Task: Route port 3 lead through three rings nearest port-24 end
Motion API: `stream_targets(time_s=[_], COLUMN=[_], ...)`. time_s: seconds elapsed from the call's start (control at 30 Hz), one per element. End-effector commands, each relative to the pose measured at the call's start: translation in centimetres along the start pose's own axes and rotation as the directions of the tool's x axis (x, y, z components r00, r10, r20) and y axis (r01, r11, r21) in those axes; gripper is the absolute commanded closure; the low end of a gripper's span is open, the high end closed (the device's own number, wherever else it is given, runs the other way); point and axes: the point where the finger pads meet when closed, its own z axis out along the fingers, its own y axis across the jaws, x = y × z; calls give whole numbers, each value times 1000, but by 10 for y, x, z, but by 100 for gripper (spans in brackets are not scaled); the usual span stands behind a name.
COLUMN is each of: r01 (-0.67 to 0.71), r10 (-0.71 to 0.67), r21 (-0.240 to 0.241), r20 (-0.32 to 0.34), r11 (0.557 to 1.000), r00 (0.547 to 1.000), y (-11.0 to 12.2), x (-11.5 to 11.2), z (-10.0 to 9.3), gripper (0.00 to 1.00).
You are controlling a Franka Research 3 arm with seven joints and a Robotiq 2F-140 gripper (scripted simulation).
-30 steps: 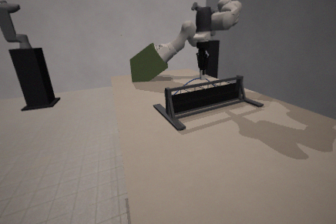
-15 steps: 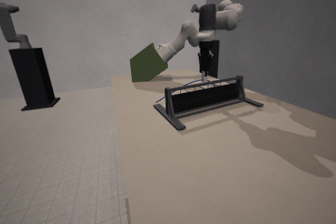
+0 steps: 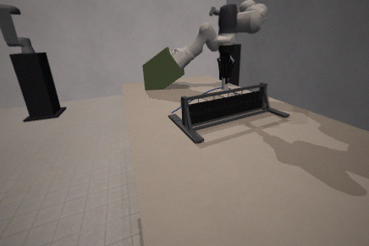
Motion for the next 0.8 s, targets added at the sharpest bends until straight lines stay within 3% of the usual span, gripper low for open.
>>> stream_targets(time_s=[0.0, 0.77], r01=[8, 15], r10=[-8, -15], r21=[6, 7], r20=[-3, -3], r11=[1000, 1000], r00=[1000, 1000], y=[-2, 1], x=[2, 6], z=[-3, -3], gripper=[100, 100])
